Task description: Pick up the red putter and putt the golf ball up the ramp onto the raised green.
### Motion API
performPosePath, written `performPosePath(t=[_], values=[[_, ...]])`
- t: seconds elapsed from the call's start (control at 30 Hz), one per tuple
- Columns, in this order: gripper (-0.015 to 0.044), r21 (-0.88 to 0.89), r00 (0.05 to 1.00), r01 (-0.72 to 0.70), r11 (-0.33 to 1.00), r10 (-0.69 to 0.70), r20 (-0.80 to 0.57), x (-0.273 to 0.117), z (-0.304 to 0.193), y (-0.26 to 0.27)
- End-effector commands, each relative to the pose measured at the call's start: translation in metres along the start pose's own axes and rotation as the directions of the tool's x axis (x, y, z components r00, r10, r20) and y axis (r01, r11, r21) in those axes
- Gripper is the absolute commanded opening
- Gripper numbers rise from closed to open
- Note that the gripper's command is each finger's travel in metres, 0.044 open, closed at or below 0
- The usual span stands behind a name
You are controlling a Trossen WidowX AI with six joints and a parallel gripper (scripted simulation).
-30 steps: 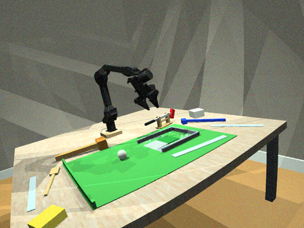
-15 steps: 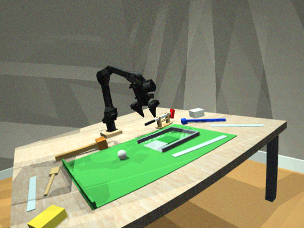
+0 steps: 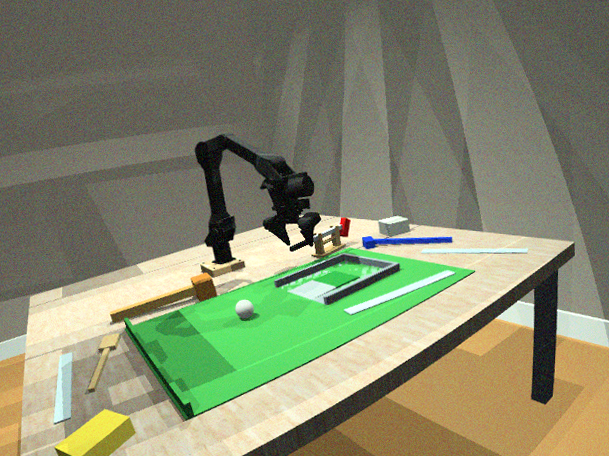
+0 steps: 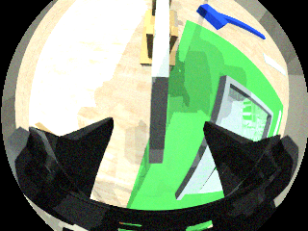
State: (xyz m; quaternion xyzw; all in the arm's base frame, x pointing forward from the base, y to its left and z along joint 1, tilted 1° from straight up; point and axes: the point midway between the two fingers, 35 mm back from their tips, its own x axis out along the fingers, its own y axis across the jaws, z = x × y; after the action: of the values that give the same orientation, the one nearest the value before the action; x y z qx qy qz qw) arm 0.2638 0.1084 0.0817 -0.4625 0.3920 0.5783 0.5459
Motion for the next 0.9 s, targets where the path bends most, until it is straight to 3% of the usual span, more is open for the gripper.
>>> performPosePath(t=[0.0, 0.77, 0.87], values=[[0.0440, -0.001, 1.000, -0.012, 1.000, 0.012, 0.004, 0.009, -0.002, 0.002], [0.0440, -0.001, 1.000, -0.012, 1.000, 0.012, 0.004, 0.032, -0.008, 0.003], [0.0361, 0.001, 1.000, -0.004, 1.000, 0.004, 0.000, 0.028, -0.008, 0.001]])
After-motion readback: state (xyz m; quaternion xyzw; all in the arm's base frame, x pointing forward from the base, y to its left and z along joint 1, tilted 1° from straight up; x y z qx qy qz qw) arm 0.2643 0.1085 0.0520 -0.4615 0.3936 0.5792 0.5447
